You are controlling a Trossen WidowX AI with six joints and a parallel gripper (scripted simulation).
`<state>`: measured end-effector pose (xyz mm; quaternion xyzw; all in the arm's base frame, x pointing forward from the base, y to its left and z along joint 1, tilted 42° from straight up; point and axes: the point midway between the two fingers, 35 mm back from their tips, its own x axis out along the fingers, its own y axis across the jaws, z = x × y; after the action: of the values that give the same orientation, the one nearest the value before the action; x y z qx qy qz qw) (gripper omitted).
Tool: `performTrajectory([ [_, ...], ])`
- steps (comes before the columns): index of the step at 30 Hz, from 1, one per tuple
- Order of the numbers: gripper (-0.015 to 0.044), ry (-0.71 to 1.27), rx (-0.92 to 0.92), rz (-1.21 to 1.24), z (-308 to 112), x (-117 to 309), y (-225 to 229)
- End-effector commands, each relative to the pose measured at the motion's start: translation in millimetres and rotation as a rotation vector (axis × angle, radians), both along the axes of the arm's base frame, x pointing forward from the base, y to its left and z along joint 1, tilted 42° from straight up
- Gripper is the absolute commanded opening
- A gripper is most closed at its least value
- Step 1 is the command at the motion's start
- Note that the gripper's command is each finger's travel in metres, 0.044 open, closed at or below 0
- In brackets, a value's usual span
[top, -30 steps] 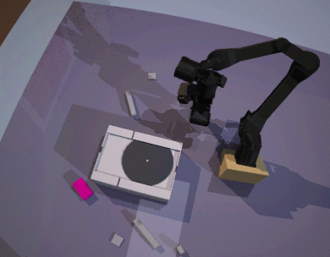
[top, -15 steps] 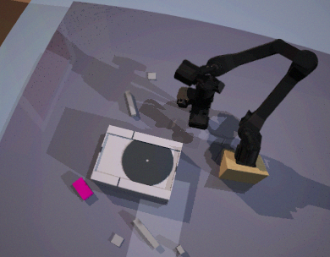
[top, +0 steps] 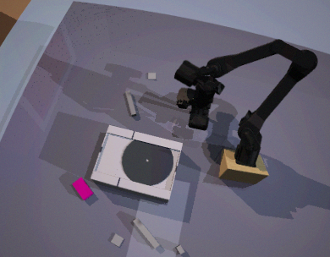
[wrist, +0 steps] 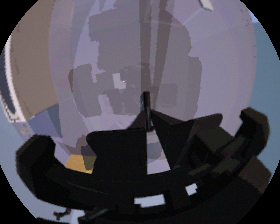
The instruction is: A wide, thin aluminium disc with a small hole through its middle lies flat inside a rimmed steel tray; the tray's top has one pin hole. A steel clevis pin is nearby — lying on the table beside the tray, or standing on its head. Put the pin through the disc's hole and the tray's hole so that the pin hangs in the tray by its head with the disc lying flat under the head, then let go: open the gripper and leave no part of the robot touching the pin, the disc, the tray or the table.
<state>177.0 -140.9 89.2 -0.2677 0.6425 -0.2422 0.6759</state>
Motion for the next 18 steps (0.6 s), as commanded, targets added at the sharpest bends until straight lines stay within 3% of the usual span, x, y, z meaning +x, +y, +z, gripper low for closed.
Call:
performTrajectory([
  [1, 0.0105, 0.000, 0.003, 0.001, -0.3, 0.0, 0.3],
  [3, 0.0158, 0.000, 0.003, 0.001, -0.3, 0.0, 0.3],
  [18, 0.0160, -0.002, 0.005, 0.001, 13.6, -0.7, 11.1],
])
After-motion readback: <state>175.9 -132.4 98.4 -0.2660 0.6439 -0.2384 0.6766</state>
